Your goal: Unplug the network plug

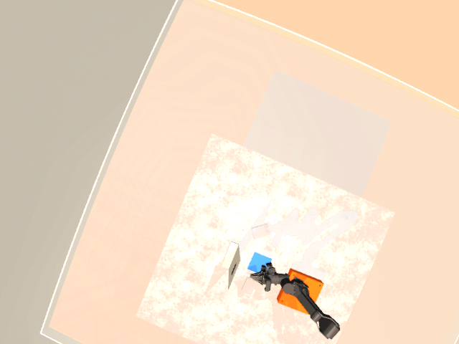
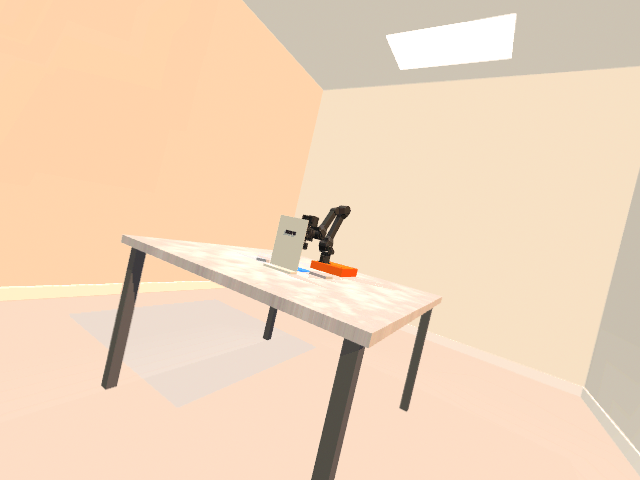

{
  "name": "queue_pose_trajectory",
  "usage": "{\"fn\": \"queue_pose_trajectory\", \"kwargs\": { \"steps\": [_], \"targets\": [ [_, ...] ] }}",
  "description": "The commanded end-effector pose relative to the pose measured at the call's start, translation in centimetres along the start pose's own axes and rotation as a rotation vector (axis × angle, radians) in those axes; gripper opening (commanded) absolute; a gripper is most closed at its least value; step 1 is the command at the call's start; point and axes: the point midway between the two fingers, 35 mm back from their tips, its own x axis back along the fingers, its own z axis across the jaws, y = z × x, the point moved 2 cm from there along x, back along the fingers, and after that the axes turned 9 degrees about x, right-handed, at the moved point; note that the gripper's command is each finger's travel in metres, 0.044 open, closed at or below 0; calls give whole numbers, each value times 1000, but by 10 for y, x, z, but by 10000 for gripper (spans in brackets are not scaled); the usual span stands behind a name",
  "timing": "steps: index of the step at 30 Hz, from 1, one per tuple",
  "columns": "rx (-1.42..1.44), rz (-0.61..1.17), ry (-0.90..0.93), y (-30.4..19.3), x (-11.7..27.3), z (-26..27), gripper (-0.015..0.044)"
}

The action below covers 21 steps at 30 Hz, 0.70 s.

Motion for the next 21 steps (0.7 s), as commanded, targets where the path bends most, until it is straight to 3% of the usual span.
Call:
{"fn": "queue_pose_trajectory", "kwargs": {
  "steps": [1, 21],
  "targets": [
    [5, -2, 10, 1, 0, 10, 0],
    [3, 0, 9, -2, 11, 36, 0]
  ]
}}
